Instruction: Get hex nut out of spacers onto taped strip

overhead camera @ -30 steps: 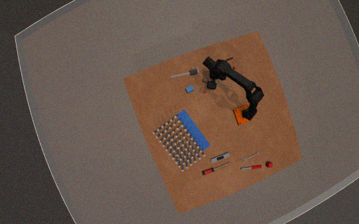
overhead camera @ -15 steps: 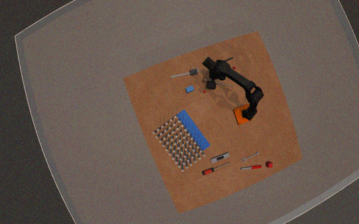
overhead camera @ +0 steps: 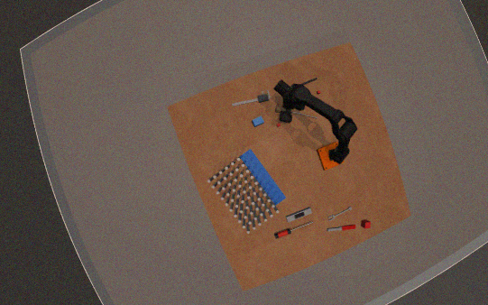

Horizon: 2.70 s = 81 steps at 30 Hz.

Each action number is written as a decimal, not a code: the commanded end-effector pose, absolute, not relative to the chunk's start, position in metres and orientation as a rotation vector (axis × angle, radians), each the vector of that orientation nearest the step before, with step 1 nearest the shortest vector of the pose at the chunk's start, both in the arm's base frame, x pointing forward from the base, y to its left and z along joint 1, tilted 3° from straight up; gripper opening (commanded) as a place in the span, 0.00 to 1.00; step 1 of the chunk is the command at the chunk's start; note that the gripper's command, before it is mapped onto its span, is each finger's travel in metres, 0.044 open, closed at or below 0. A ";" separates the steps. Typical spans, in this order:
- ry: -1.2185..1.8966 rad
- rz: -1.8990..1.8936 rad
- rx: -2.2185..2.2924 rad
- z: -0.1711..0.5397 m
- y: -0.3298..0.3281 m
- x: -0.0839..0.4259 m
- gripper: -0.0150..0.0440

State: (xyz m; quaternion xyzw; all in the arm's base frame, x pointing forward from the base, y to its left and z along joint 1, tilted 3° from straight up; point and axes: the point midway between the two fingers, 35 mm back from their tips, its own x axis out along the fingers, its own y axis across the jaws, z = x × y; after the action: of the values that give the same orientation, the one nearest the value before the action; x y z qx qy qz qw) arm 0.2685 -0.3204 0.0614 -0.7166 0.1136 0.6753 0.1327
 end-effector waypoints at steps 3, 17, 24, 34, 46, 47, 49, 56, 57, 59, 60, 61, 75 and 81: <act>0.335 1.963 -2.072 0.050 -0.320 0.268 0.73; 0.334 1.963 -2.072 0.027 -0.318 0.269 0.73; 0.334 1.963 -2.072 0.022 -0.318 0.268 0.64; 0.334 1.963 -2.072 0.023 -0.318 0.268 0.43; 0.330 1.962 -2.074 0.082 -0.319 0.265 0.25; 0.330 1.962 -2.074 0.082 -0.319 0.265 0.25; 0.330 1.962 -2.074 0.082 -0.319 0.265 0.25; 0.170 2.056 -2.172 0.080 -0.318 0.253 0.25; 0.139 2.072 -2.189 0.079 -0.318 0.250 0.25; 0.077 2.105 -2.223 0.078 -0.318 0.246 0.25; 0.045 2.120 -2.239 0.078 -0.318 0.243 0.25; 0.012 2.136 -2.255 0.077 -0.317 0.241 0.25; -0.210 2.231 -2.354 0.074 -0.315 0.226 0.25; -0.210 2.230 -2.352 0.067 -0.316 0.227 0.25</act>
State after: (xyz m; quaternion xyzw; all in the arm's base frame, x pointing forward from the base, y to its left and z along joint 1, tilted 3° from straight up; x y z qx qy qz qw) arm 0.2269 -0.3155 0.0691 -0.7236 -0.0642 0.6854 -0.0498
